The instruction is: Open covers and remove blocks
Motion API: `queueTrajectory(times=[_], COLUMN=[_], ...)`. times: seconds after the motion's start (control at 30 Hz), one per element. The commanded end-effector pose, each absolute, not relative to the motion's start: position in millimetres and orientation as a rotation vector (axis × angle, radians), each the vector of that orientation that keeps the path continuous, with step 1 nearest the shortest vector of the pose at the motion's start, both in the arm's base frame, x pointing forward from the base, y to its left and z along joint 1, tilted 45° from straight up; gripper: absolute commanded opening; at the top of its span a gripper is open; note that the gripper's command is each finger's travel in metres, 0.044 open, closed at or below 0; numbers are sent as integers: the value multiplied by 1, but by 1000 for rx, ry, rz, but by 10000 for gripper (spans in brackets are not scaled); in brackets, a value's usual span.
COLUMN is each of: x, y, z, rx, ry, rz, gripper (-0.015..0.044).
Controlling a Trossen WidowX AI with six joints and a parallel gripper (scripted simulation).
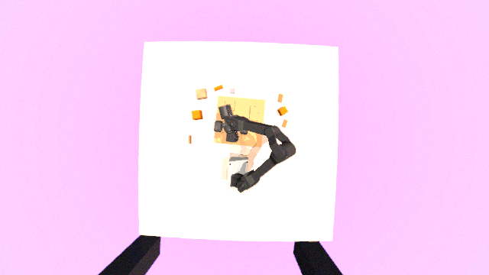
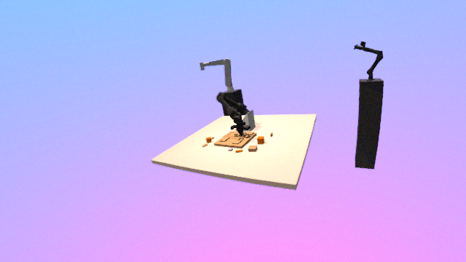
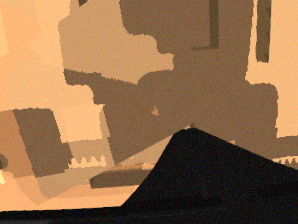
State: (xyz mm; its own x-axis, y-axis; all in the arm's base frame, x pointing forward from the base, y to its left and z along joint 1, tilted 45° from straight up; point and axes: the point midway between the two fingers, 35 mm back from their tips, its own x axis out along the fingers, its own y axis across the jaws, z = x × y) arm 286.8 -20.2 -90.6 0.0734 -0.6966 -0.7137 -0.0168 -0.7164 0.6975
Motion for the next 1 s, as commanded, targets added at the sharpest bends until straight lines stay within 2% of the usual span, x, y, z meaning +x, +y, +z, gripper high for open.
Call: queueTrajectory(times=[0.0, 0.97], x=[279, 252], y=[-21, -28], z=[-92, -88], rx=[1825, 1823], ry=[-707, -706], rz=[-1702, -1703], gripper=[0, 0])
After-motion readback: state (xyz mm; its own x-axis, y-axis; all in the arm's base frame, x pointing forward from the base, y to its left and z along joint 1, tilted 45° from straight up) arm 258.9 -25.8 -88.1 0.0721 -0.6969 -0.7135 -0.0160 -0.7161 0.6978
